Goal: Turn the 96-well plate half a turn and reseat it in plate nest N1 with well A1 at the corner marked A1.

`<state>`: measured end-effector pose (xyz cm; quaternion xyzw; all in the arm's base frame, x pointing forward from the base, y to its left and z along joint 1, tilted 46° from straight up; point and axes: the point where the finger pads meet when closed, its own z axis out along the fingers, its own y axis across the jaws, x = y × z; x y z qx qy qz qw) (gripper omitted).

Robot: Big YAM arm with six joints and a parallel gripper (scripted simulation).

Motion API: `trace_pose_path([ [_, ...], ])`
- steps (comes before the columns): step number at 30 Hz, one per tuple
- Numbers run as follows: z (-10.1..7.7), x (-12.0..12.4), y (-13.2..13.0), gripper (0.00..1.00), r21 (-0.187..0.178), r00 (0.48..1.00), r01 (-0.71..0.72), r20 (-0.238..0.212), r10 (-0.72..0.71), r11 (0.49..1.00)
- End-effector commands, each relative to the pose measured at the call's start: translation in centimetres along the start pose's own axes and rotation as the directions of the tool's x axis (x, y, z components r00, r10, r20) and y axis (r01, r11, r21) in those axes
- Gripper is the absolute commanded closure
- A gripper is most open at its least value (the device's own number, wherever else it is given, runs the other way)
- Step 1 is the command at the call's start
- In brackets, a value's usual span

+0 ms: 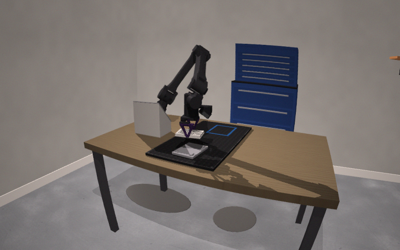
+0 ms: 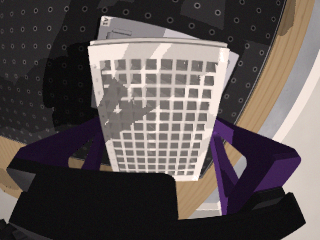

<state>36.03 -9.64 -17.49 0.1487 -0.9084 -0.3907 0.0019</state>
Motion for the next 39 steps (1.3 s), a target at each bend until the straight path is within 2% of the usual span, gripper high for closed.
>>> trace_pose_path([
  [1, -3.53, -2.16, -1.76, 1.0, 0.063, 0.998, 0.036, 0.055, -0.039, 0.997],
  [7, -2.86, -2.0, -1.92, 1.0, 0.04, 0.981, -0.189, 0.057, 0.187, 0.981],
  [9, -2.86, -2.0, -1.92, 1.0, 0.04, 0.981, -0.189, 0.057, 0.187, 0.981],
  [11, -2.67, -1.94, -1.93, 1.0, 0.033, 0.966, -0.256, 0.056, 0.254, 0.966],
  [17, -2.54, -1.84, -1.99, 1.0, 0.019, 0.894, -0.445, 0.058, 0.443, 0.895],
  [24, -2.59, -1.77, -2.07, 1.0, 0.005, 0.766, -0.641, 0.063, 0.639, 0.768],
  [26, -2.59, -1.77, -2.07, 1.0, 0.005, 0.766, -0.641, 0.063, 0.639, 0.768],
  [32, -2.62, -1.69, -2.13, 1.0, -0.007, 0.623, -0.781, 0.063, 0.78, 0.624],
  [39, -2.6, -1.64, -2.17, 1.0, -0.021, 0.425, -0.904, 0.06, 0.903, 0.427],
])
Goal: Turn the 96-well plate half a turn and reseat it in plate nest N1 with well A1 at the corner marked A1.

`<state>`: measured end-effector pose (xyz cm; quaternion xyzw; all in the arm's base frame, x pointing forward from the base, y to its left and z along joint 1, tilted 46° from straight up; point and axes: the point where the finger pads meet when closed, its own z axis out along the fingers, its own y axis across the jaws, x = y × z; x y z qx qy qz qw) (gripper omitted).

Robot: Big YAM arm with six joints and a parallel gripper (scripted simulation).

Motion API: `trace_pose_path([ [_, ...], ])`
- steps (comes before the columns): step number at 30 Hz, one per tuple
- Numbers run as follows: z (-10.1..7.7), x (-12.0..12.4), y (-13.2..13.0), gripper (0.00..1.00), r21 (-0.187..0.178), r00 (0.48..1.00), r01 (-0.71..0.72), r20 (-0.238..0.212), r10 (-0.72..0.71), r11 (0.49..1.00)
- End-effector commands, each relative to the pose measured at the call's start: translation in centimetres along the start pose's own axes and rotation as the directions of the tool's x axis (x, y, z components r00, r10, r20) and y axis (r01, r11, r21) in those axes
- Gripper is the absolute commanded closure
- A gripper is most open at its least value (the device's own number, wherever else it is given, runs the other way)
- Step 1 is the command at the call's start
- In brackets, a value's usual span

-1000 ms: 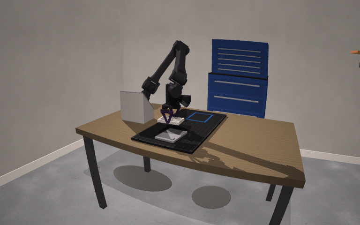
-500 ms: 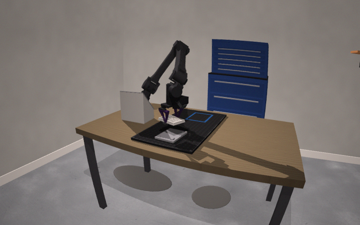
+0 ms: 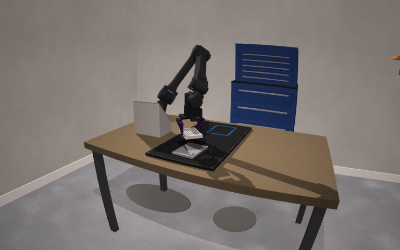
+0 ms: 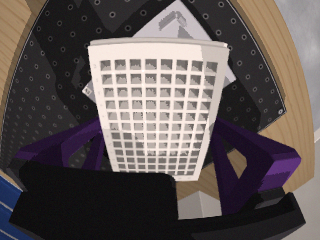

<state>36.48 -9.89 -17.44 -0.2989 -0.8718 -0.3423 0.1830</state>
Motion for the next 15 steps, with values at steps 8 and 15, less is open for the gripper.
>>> trace_pose_path([
  [8, -2.28, -2.31, -0.05, 1.0, -0.03, 0.939, -0.34, 0.047, 0.341, 0.94],
  [15, -2.23, -2.3, -0.11, 1.0, -0.039, 0.835, -0.548, 0.039, 0.549, 0.836],
])
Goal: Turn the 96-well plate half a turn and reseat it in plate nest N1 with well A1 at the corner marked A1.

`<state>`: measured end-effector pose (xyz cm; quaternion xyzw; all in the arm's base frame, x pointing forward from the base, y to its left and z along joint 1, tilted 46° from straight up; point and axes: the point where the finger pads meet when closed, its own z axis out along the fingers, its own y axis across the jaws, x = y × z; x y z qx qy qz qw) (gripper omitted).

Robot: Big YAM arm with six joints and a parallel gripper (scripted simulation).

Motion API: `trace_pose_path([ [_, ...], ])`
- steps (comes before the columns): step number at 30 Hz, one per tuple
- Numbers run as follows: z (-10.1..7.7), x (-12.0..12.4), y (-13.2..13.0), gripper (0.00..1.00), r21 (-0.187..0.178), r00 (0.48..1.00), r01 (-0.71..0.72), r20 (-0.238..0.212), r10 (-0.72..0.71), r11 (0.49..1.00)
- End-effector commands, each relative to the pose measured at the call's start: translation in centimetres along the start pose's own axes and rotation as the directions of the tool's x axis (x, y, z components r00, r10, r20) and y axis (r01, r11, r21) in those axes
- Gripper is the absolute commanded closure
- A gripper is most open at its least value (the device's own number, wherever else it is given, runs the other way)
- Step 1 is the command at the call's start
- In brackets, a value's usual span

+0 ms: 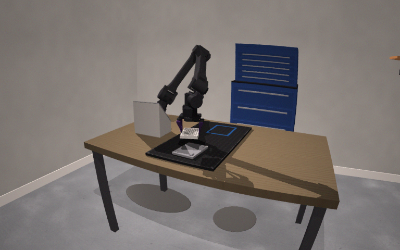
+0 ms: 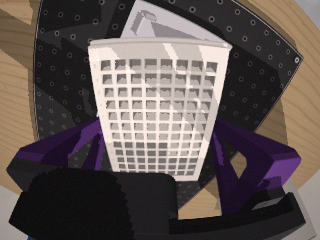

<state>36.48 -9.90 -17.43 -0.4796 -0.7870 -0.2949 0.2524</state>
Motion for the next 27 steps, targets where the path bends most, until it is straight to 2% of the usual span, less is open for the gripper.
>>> trace_pose_path([
  [1, -2.22, -2.13, 0.85, 1.0, -0.04, 0.983, -0.179, 0.038, 0.18, 0.983],
  [4, -2.17, -2.11, 0.8, 1.0, -0.042, 0.96, -0.277, 0.033, 0.278, 0.96],
  [6, -2.17, -2.11, 0.8, 1.0, -0.042, 0.96, -0.277, 0.033, 0.278, 0.96],
  [10, -2.1, -2.07, 0.72, 1.0, -0.045, 0.914, -0.403, 0.026, 0.404, 0.914],
  [27, -1.86, -1.92, 0.42, 1.0, -0.041, 0.912, -0.408, 0.023, 0.409, 0.912],
])
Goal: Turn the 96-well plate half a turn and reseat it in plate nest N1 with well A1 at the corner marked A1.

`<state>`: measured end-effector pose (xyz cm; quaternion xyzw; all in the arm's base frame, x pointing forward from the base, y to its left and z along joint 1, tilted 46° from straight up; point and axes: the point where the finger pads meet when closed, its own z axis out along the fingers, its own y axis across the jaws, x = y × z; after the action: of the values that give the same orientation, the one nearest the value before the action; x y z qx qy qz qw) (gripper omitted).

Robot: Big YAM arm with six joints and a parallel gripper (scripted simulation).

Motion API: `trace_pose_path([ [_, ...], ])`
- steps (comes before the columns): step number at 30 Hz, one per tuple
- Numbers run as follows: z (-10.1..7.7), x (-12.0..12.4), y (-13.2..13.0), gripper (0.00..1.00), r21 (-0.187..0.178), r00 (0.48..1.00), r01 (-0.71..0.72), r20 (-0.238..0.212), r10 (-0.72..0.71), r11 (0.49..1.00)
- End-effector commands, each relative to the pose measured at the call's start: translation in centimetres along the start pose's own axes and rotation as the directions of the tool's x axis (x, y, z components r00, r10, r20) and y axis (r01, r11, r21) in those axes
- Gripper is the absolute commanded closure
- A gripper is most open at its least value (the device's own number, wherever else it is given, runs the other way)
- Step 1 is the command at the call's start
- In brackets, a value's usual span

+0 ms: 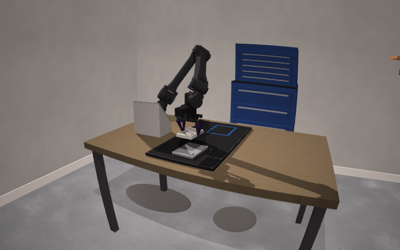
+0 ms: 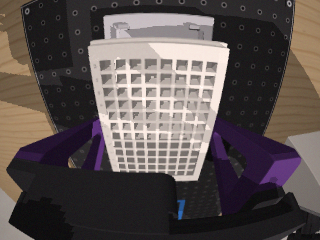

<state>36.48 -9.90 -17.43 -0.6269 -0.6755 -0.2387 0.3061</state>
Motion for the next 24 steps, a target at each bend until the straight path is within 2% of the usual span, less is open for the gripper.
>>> trace_pose_path([
  [1, -1.8, -1.6, 1.1, 1.0, -0.041, 1.0, -0.019, 0.023, 0.02, 0.999],
  [22, -1.6, -1.6, 0.7, 1.0, -0.036, 1.0, -0.023, 0.019, 0.023, 0.999],
  [24, -0.4, -1.4, -0.2, 1.0, -0.029, 0.999, -0.032, 0.008, 0.032, 0.999],
])
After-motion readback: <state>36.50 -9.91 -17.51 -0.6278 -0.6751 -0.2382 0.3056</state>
